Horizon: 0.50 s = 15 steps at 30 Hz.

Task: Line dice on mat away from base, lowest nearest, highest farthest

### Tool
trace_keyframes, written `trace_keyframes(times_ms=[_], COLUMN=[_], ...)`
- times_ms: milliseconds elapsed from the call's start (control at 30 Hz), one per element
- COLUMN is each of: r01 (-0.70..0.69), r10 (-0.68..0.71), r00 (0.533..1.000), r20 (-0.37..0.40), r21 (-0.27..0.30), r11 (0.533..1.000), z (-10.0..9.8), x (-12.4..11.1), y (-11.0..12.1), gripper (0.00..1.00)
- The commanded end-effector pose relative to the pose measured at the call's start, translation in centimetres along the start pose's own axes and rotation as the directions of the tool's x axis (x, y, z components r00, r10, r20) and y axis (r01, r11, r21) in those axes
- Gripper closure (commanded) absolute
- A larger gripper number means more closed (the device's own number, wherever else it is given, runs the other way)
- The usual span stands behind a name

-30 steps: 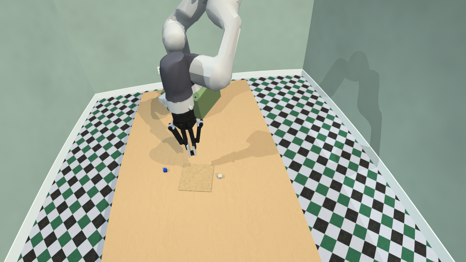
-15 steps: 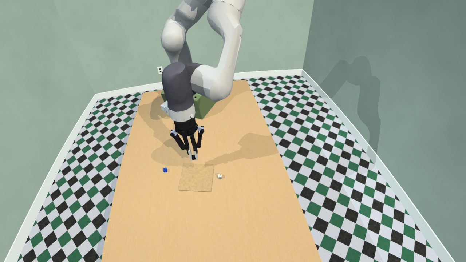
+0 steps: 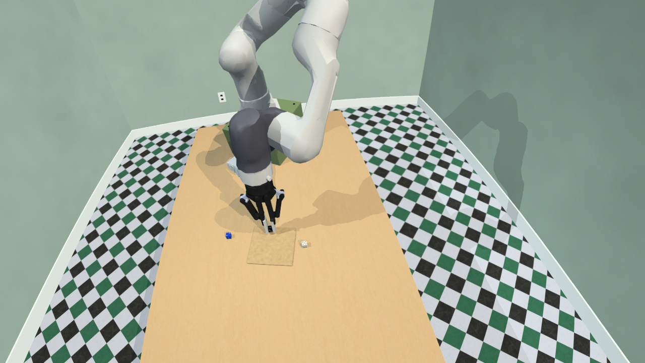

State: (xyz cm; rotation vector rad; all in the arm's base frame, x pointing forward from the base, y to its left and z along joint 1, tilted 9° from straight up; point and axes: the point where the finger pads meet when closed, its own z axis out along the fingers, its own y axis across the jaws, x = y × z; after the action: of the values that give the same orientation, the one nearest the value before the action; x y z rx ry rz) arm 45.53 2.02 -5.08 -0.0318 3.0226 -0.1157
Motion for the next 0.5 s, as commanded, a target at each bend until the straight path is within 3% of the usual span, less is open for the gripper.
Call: trace_keyframes(times_ms=[0, 467], r01=[0.034, 0.034], r10=[-0.034, -0.034], r00=[0.999, 0.999], r20=[0.015, 0.015], r21=[0.000, 0.000], r11=[0.999, 0.999], z=[0.39, 0.59], x=[-0.46, -0.47], y=[-0.13, -0.13], gripper=[0.93, 0.93])
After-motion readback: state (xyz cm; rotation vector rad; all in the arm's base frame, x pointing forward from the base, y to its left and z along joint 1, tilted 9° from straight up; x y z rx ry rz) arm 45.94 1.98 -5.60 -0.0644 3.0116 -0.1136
